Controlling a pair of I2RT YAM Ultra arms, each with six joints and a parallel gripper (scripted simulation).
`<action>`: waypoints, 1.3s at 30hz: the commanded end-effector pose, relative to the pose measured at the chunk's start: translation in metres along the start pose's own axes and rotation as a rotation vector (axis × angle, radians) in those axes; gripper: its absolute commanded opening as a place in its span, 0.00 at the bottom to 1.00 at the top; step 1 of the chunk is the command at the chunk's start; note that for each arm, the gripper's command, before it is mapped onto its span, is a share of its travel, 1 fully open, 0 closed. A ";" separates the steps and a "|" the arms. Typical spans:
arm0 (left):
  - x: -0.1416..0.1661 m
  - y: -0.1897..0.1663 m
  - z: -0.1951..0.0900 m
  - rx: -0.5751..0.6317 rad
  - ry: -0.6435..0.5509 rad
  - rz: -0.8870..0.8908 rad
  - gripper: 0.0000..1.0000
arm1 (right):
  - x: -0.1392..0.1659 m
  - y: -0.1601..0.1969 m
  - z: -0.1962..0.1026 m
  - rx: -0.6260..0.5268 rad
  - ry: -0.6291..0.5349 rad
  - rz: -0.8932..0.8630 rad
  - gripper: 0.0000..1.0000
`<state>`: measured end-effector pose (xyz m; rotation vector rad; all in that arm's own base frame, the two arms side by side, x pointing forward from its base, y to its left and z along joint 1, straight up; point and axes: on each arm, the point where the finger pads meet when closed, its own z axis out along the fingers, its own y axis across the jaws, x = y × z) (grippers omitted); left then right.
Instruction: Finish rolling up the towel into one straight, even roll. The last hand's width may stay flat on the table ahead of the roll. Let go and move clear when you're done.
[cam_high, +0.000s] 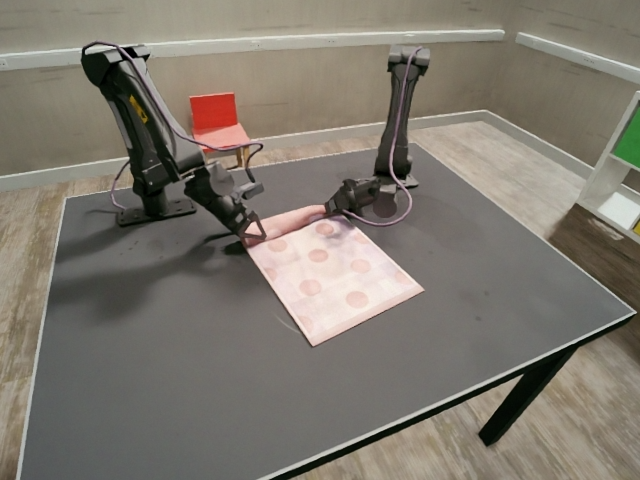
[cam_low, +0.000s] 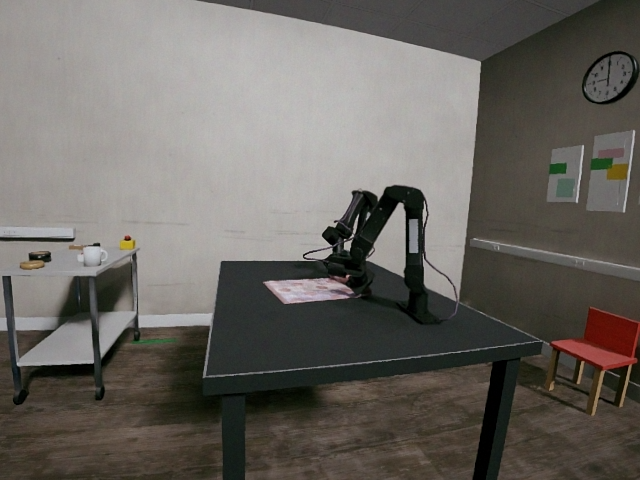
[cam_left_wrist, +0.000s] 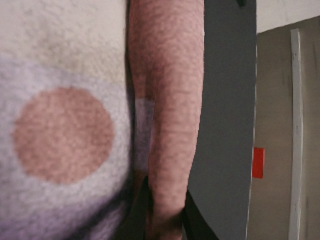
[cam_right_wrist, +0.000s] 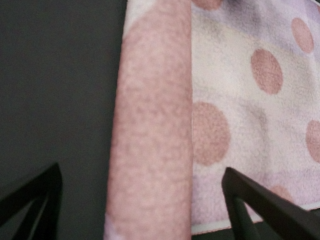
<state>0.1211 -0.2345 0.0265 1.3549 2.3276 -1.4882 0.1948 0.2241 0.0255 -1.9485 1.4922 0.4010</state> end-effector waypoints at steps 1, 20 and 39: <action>0.005 0.004 0.002 -0.004 0.019 -0.014 0.19 | -0.005 -0.008 0.004 0.031 -0.028 -0.026 0.98; 0.005 0.004 0.002 -0.004 0.019 -0.014 0.19 | -0.006 -0.010 0.005 0.031 -0.028 -0.026 0.30; 0.000 -0.004 -0.004 -0.004 0.019 -0.014 0.76 | -0.006 -0.010 0.005 0.031 -0.028 -0.026 0.21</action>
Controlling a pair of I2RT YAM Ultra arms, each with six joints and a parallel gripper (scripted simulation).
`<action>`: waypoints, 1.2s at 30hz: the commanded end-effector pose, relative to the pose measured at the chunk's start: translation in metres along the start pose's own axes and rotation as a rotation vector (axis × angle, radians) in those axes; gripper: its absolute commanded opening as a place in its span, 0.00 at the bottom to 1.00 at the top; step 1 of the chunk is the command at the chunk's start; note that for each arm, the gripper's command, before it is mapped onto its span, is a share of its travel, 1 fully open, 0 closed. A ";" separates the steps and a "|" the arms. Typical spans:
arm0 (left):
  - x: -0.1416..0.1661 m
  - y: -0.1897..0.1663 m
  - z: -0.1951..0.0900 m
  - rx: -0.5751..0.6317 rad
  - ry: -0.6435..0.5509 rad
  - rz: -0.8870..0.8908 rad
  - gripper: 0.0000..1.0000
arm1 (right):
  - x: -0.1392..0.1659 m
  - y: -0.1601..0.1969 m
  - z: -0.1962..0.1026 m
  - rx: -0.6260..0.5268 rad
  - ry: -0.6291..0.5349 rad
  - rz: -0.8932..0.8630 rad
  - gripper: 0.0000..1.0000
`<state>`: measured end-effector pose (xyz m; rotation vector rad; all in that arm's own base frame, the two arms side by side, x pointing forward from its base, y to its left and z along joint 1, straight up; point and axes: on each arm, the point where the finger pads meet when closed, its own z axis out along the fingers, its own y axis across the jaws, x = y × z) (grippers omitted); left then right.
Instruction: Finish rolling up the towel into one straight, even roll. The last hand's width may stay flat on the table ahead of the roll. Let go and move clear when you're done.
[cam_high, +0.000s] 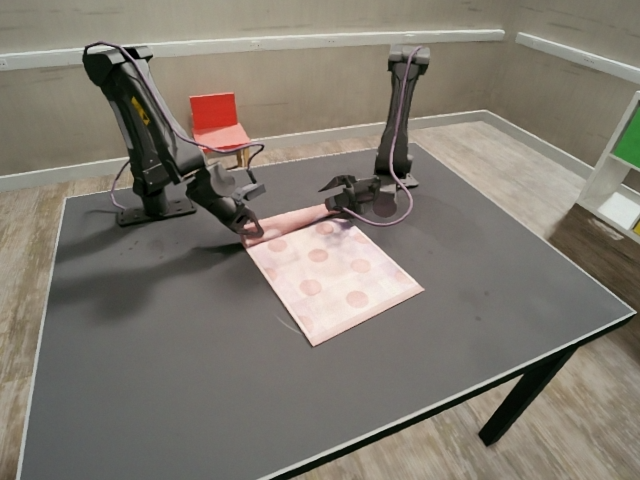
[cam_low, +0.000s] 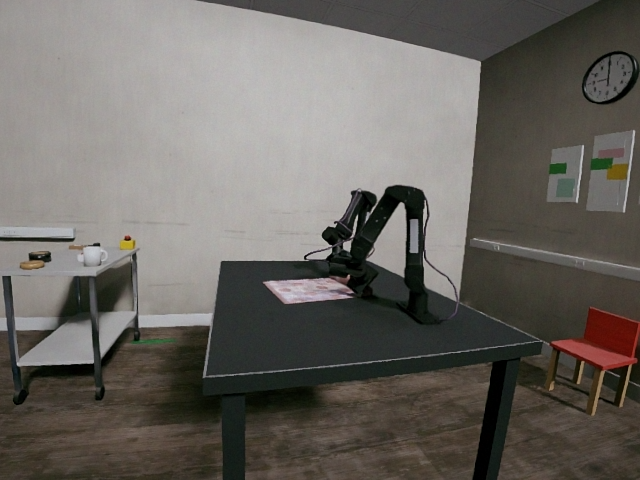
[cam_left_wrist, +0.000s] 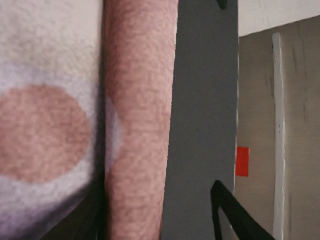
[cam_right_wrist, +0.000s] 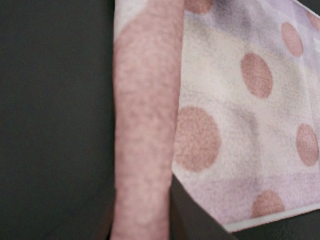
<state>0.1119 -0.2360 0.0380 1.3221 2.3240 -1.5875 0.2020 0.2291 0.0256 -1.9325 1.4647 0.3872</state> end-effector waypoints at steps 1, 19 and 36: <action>0.000 0.010 -0.004 -0.067 0.033 0.017 0.81 | -0.004 -0.002 0.001 0.006 -0.013 -0.010 0.21; -0.002 0.005 -0.068 -0.067 0.033 0.017 0.85 | -0.006 -0.003 -0.001 -0.159 -0.010 0.126 0.21; -0.010 -0.005 -0.059 -0.336 0.033 0.228 0.90 | -0.008 -0.004 -0.004 -0.505 -0.002 0.409 0.21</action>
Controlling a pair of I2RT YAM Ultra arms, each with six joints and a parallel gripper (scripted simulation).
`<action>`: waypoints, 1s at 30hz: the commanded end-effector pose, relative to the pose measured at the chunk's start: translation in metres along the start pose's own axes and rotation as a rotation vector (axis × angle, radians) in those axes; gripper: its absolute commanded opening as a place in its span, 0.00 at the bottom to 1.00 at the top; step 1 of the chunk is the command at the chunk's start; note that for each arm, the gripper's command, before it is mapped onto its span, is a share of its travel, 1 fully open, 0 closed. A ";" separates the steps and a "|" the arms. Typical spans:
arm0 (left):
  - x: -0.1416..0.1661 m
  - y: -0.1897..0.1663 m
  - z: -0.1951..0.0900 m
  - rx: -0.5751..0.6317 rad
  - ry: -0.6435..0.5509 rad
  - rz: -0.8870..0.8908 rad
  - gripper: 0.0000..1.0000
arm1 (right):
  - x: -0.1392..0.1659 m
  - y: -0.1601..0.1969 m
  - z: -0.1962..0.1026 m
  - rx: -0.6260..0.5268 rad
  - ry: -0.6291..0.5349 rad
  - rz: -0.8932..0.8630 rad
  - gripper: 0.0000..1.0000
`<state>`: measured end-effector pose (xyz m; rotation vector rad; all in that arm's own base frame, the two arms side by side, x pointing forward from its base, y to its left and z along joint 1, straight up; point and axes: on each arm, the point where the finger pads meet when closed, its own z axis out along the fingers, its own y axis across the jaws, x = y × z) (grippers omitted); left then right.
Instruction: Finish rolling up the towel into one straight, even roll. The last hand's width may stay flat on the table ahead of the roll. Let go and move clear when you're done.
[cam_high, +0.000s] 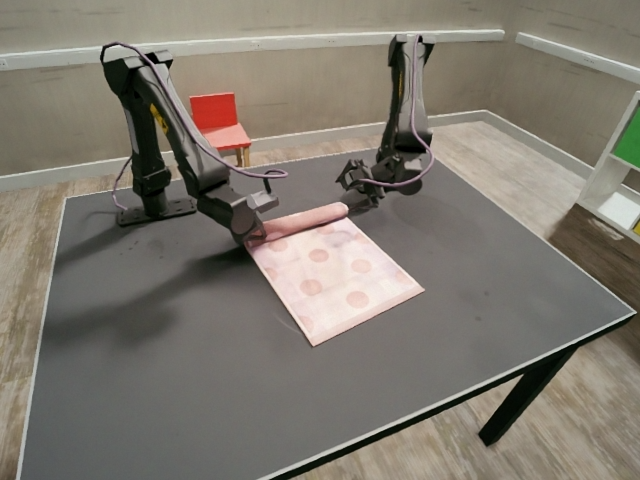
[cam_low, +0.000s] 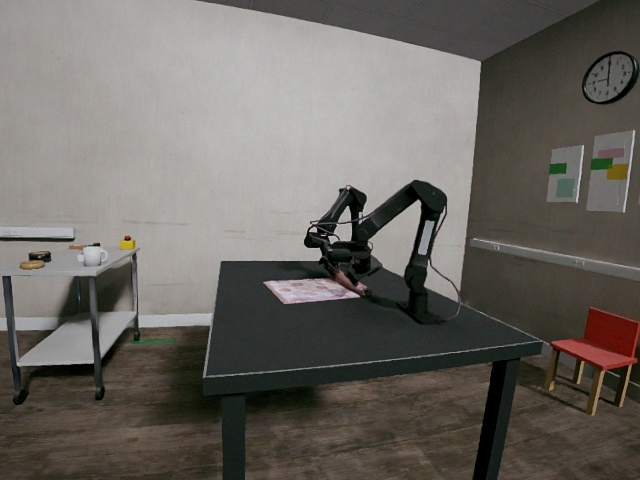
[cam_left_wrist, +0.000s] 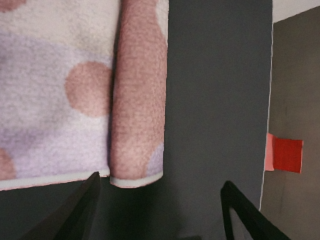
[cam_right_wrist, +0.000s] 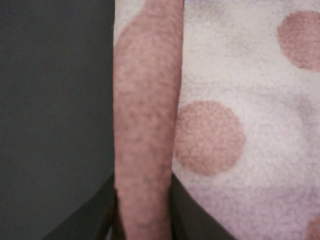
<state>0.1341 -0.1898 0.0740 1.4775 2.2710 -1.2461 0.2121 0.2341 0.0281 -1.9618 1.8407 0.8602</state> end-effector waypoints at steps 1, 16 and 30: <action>-0.009 0.002 0.005 -0.173 -0.018 0.090 0.90 | -0.004 0.010 -0.004 -0.153 -0.005 0.084 0.21; -0.027 -0.018 0.025 -0.644 -0.013 0.455 0.95 | -0.006 0.011 -0.007 -0.415 0.005 0.301 0.21; -0.031 -0.021 0.028 -0.767 -0.013 0.541 0.98 | -0.006 0.011 -0.007 -0.494 0.009 0.366 0.21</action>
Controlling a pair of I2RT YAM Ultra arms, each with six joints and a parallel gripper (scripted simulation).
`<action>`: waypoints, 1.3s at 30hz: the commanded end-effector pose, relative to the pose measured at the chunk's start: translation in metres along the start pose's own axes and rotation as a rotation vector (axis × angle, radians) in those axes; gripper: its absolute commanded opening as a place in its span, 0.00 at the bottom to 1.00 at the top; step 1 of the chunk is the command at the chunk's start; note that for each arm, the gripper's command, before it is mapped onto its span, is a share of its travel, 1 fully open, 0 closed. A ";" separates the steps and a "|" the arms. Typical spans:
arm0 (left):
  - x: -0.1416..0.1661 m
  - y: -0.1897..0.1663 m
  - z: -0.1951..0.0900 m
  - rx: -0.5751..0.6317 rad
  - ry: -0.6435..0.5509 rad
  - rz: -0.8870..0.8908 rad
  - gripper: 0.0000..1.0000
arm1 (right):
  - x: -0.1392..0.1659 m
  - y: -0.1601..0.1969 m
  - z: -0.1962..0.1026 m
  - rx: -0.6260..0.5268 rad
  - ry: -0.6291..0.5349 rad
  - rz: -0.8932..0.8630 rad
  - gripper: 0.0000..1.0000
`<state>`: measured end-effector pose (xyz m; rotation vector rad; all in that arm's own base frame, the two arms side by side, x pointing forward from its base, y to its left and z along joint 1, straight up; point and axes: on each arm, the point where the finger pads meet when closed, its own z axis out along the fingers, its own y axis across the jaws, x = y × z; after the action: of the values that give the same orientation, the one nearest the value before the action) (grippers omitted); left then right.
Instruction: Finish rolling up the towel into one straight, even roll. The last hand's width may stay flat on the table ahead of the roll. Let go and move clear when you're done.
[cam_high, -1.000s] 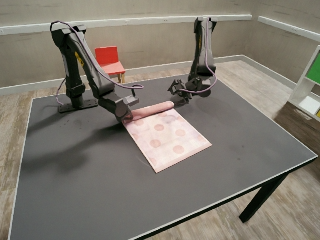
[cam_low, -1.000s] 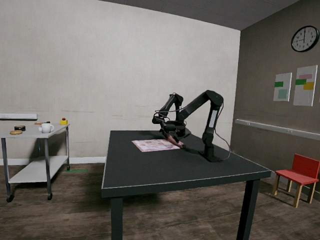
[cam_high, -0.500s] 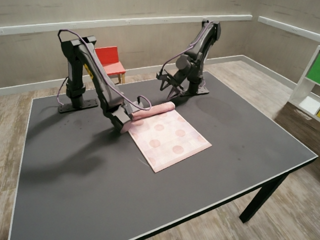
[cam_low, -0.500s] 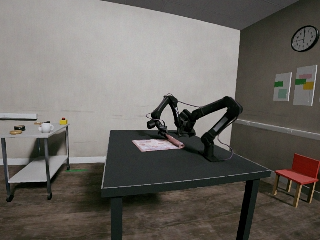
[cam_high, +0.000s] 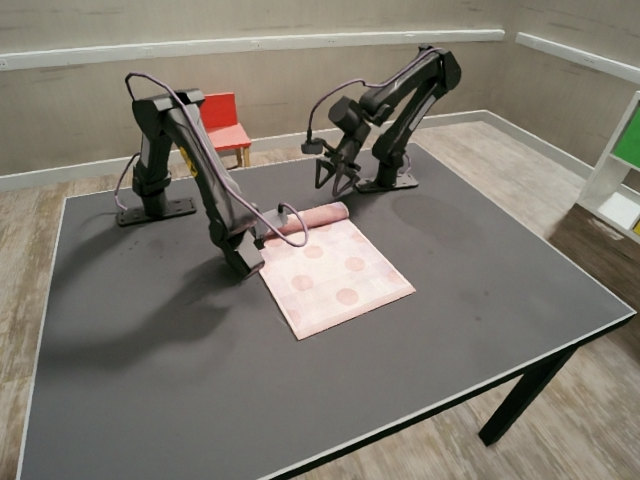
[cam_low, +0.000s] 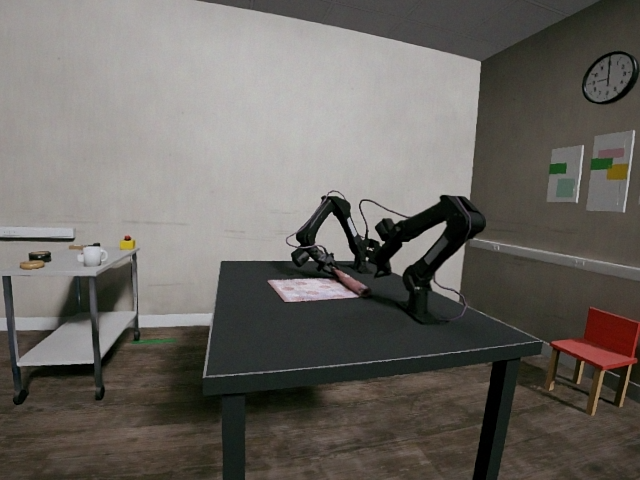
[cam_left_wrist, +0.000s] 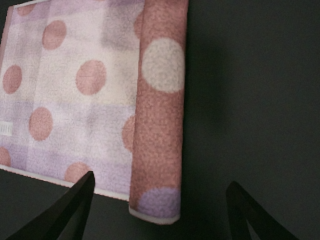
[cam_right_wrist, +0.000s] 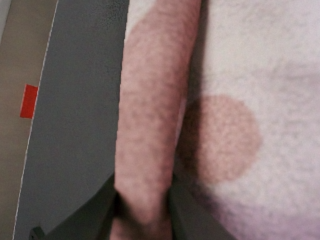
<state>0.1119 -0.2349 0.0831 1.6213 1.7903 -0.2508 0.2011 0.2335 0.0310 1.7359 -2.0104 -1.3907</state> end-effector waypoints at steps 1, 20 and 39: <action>0.001 0.014 0.004 -0.066 0.006 -0.016 0.98 | -0.003 0.003 -0.005 -0.014 -0.004 -0.005 0.21; 0.026 0.010 0.032 -0.043 -0.006 0.012 0.98 | 0.001 -0.003 0.000 -0.014 -0.004 -0.005 0.21; 0.035 0.002 0.051 -0.043 -0.006 0.012 0.64 | 0.001 -0.003 0.000 -0.014 -0.004 -0.005 0.21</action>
<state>0.1332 -0.2317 0.0243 1.6108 1.7813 -0.2013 0.1986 0.2332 0.0294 1.7056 -1.9986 -1.4144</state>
